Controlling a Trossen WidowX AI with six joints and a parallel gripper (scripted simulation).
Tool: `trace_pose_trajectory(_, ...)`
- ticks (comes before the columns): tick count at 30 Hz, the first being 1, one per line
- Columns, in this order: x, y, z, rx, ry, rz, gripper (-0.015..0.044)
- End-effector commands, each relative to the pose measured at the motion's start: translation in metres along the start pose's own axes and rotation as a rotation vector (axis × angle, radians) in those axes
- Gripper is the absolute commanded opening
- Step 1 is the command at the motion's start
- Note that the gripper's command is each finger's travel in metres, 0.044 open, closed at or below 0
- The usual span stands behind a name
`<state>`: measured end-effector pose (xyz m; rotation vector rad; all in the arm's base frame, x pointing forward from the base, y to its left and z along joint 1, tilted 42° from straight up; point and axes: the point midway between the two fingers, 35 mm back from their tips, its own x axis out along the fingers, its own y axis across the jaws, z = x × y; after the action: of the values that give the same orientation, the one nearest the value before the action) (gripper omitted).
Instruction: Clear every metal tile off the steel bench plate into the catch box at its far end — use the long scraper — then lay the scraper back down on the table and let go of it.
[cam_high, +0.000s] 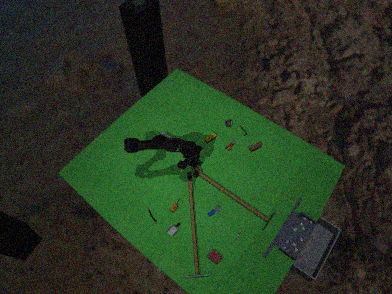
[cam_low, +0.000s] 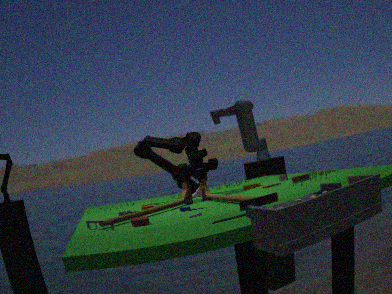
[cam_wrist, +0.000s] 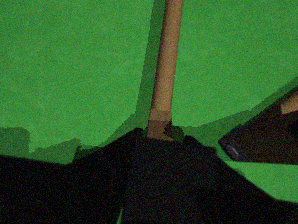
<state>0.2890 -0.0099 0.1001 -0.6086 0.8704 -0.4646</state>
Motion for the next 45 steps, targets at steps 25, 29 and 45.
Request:
trace_pose_trajectory(25,0.021,-0.005,0.043,0.012,-0.012,0.001,0.0000)
trace_pose_trajectory(29,0.025,-0.006,0.048,0.013,-0.013,0.001,0.0000)
trace_pose_trajectory(45,0.041,-0.008,0.068,0.014,-0.016,-0.003,0.0000)
